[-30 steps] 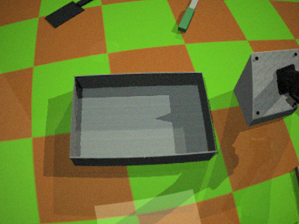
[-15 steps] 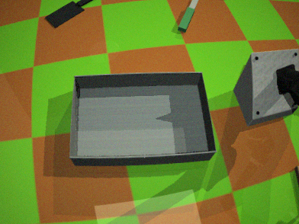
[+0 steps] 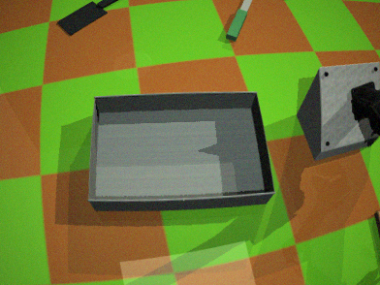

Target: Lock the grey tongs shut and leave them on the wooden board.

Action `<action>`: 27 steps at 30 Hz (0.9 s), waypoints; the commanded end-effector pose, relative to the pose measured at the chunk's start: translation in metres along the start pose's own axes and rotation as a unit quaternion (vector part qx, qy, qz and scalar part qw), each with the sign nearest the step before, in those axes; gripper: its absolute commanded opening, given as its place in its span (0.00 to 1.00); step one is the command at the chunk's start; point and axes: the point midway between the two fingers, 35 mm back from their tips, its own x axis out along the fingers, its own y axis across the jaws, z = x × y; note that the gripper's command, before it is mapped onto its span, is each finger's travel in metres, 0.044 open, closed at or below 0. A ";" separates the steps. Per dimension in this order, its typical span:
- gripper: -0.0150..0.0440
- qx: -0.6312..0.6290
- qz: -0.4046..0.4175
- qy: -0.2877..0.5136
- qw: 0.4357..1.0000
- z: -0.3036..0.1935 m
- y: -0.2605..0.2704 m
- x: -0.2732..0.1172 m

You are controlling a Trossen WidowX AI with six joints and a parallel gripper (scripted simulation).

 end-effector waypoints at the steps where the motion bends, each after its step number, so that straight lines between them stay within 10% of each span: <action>1: 0.00 -0.013 0.016 0.036 0.999 -0.002 0.002 -0.004; 27: 0.00 -0.085 0.136 0.161 0.974 -0.003 0.018 -0.030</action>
